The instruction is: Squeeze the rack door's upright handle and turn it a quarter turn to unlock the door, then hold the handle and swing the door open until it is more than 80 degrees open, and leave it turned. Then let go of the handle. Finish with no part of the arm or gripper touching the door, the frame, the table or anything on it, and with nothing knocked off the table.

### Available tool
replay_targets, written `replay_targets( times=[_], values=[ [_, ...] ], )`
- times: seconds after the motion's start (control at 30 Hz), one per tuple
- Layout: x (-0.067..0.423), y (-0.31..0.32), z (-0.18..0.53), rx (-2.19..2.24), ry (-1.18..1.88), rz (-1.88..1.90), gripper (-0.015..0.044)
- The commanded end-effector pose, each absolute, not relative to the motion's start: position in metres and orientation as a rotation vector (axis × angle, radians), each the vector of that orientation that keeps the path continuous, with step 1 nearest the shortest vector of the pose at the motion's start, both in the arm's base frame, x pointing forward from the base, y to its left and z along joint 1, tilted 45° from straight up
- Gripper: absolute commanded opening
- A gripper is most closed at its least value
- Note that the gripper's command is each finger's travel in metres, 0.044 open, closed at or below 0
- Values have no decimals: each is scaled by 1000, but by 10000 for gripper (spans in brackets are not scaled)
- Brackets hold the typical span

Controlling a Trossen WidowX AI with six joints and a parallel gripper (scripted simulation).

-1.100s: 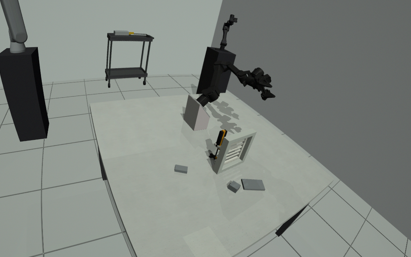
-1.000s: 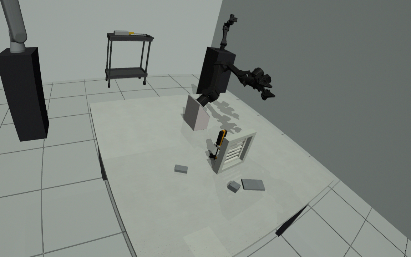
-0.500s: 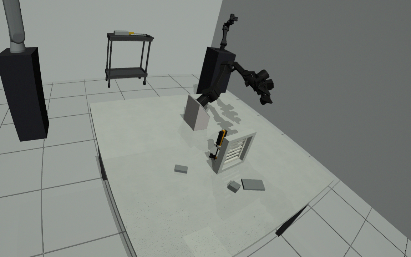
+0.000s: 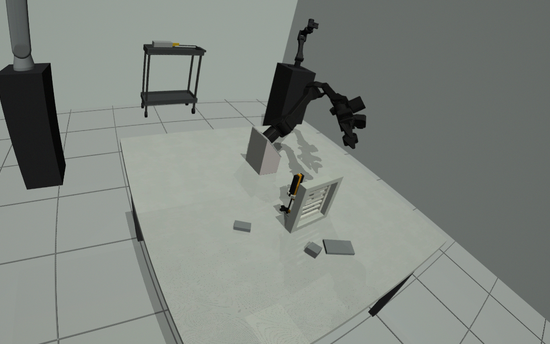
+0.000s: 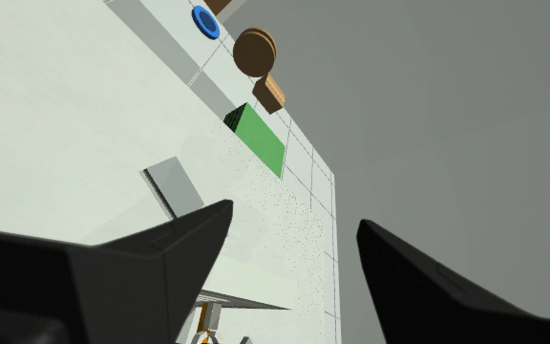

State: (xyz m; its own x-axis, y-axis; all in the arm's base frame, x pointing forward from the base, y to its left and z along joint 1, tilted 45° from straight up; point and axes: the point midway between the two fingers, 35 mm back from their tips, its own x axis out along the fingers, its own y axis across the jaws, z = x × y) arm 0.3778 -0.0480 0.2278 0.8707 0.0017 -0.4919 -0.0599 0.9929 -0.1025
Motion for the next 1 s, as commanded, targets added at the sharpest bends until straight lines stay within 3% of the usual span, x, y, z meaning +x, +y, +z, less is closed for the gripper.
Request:
replay_targets(
  times=[0.0, 0.97],
  values=[
    [384, -54, 210, -121, 608, 67, 298],
    [389, -84, 103, 13, 1135, 352, 298]
  ],
)
